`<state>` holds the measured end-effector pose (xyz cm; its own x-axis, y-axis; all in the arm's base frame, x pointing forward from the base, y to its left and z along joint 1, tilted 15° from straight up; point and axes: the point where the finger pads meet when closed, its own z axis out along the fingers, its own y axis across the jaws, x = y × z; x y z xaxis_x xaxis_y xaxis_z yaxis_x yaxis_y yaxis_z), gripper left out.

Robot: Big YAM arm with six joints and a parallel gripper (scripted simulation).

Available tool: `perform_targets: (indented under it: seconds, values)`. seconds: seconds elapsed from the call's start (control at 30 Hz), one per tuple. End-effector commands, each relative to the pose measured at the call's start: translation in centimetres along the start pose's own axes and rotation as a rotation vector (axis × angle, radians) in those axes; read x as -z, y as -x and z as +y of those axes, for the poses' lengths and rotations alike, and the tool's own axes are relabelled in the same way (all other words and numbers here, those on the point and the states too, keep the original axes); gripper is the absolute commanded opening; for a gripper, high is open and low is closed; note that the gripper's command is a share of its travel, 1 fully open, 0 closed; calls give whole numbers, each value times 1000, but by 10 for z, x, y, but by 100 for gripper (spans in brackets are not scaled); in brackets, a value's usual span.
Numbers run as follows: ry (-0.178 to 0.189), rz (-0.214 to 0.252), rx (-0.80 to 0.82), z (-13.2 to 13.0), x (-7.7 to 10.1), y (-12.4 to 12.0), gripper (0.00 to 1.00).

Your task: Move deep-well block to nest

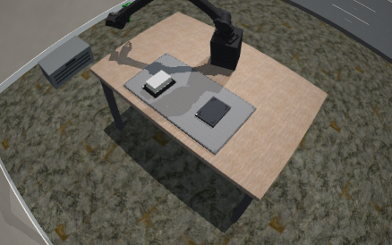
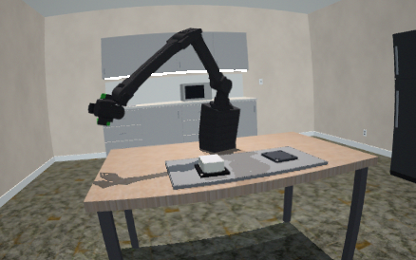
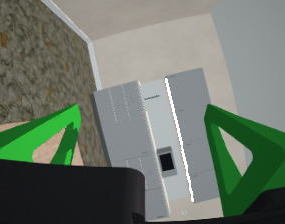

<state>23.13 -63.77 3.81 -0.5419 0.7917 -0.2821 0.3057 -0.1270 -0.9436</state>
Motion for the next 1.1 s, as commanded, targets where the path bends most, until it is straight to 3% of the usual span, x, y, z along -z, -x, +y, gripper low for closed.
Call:
perform_targets:
  seconds: [0.0,0.53,0.57,0.63,0.67,0.73,0.77,0.83,0.9,1.0,1.07]
  values:
    - [-1,0,-14,-7,0,4,100]
    - [-1,0,-14,-7,0,4,100]
    - [35,-32,-52,-23,16,16,100]
    - [94,-53,-39,-20,26,16,100]
    - [94,-47,-13,-18,30,13,100]
    - [96,-57,-84,-30,35,33,100]
    - [125,-64,-26,-15,37,15,100]
    - [184,-85,-3,-10,46,13,100]
    - [186,-77,7,-5,54,8,100]
    - [274,-118,36,2,67,8,100]
    - [276,-116,46,5,71,5,100]
